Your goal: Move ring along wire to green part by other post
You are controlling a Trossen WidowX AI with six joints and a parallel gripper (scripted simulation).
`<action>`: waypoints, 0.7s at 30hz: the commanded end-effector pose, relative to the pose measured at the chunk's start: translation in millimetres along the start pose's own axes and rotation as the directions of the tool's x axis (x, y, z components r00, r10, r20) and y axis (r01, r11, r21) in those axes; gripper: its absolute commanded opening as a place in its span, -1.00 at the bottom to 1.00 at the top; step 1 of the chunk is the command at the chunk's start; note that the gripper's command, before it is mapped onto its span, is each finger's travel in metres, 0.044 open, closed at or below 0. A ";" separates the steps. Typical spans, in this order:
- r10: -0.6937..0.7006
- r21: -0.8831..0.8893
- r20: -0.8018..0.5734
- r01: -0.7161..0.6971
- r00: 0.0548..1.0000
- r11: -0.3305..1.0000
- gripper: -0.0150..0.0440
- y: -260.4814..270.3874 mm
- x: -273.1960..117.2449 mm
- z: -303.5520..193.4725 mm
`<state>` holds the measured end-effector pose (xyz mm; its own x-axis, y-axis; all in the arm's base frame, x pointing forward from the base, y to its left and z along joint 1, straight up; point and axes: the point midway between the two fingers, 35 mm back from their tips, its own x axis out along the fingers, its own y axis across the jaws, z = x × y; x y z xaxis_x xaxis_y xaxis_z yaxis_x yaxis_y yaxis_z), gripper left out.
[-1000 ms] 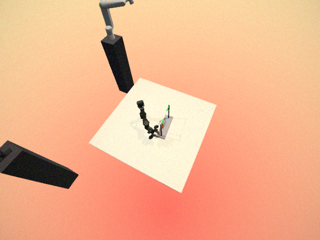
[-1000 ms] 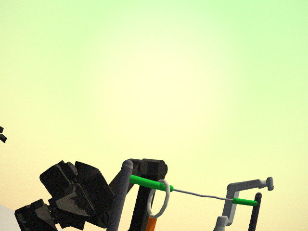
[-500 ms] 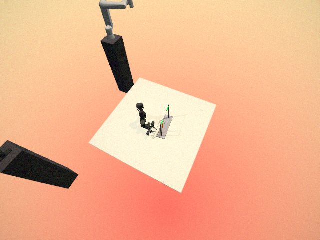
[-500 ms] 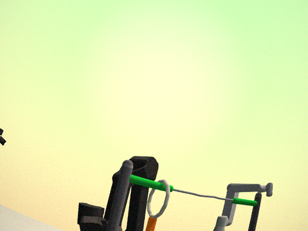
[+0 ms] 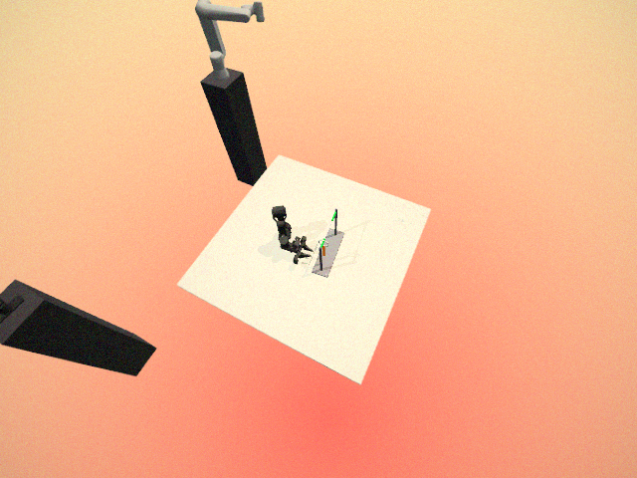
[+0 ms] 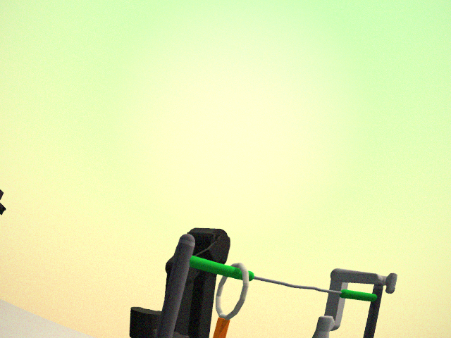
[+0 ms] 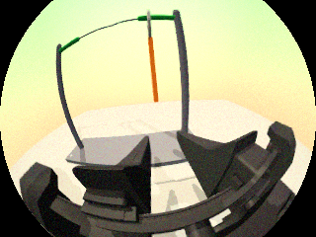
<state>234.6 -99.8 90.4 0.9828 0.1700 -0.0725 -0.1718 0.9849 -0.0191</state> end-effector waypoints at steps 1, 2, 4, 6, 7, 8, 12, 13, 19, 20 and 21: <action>-0.015 -0.010 0.018 0.015 1.000 1.000 0.05 -2.1 12.2 13.3; -0.021 -0.008 0.024 0.021 0.999 1.000 0.05 -2.3 15.9 17.3; -0.034 -0.004 0.042 0.034 0.999 0.999 0.05 -2.2 22.9 27.5; -0.047 0.004 0.063 0.046 0.997 0.999 0.05 -1.2 29.6 38.5; -0.052 0.008 0.073 0.051 0.996 0.999 0.05 -0.6 32.2 43.4; -0.055 0.010 0.080 0.054 0.995 0.998 0.05 -0.1 33.7 46.3; -0.056 0.011 0.082 0.055 0.995 0.998 0.05 -0.2 34.9 47.4; -0.056 0.011 0.082 0.055 0.995 0.998 0.05 -0.4 35.6 47.5; -0.056 0.011 0.083 0.055 0.995 0.998 0.05 -2.2 43.3 48.8; -0.056 0.011 0.083 0.055 0.995 0.998 0.05 -2.5 44.7 49.0; -0.056 0.011 0.083 0.055 0.995 0.998 0.05 -2.8 46.2 49.3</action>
<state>278.9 -92.3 136.2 0.9929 0.1179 0.0128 -0.1177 0.9929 -0.0174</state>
